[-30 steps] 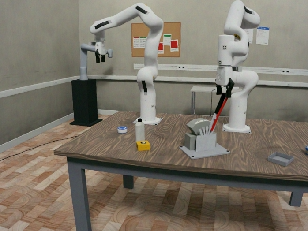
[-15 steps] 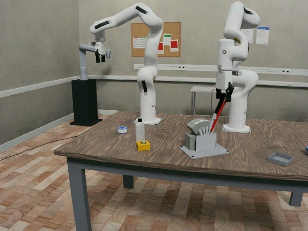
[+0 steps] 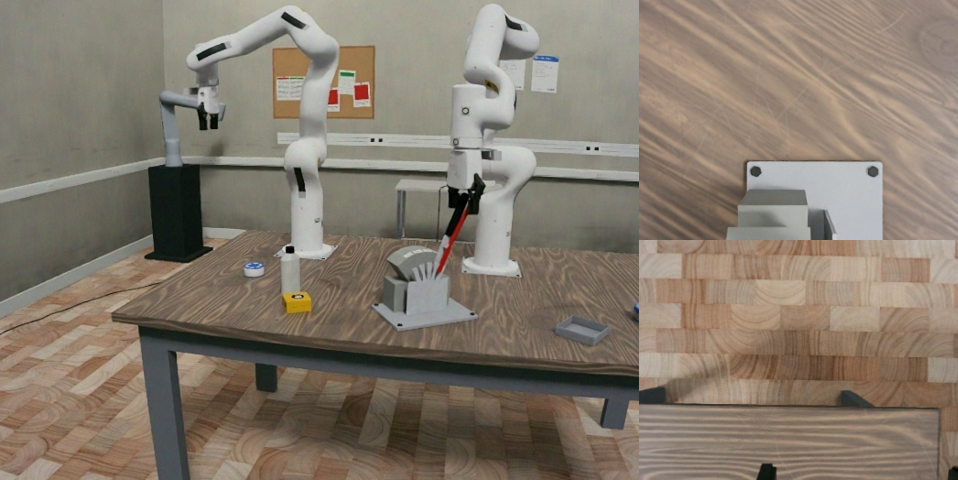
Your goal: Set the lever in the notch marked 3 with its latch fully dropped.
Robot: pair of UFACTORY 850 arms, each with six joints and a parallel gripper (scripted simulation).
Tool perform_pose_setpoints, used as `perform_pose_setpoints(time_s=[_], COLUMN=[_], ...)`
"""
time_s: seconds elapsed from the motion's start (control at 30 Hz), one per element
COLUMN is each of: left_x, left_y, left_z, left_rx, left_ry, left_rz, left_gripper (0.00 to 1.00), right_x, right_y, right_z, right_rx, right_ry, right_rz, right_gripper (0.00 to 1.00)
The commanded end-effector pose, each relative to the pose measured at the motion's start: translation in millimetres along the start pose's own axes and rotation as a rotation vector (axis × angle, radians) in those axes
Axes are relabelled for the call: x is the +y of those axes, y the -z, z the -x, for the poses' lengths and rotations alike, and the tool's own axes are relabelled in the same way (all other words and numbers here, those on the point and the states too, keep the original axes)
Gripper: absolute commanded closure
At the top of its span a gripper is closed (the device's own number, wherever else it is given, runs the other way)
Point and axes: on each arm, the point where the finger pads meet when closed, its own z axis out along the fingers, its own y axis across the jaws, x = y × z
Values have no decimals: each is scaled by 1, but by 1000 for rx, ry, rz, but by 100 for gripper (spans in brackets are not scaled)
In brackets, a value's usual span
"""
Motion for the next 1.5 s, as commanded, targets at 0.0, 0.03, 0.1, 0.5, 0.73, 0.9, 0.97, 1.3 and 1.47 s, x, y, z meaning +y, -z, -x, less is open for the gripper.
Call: perform_pose_setpoints(time_s=[0.0,0.03,0.1,0.5,0.73,0.9,0.97,1.3,1.47], left_x=[0,0,0,0,0,0,0,0,0], left_y=[1,1,1,1,1,1,1,1,1], left_z=[0,0,0,0,0,0,0,0,0], left_rx=[-1,-1,-1,-1,-1,-1,-1,-1,-1], left_ry=[0,0,0,0,0,0,0,0,0], left_rz=[1,1,1,1,1,1,1,1,1], left_gripper=[0,0,0,100,100,100,100,100,100], right_x=[0,0,0,0,0,0,0,0,0], right_y=[1,1,1,1,1,1,1,1,1], right_z=[0,0,0,0,0,0,0,0,0], right_rx=[2,2,2,2,2,2,2,2,2], right_ry=[0,0,0,0,0,0,0,0,0], right_rz=[0,0,0,0,0,0,0,0,0], right_gripper=[0,0,0,0,0,0,0,0,0])
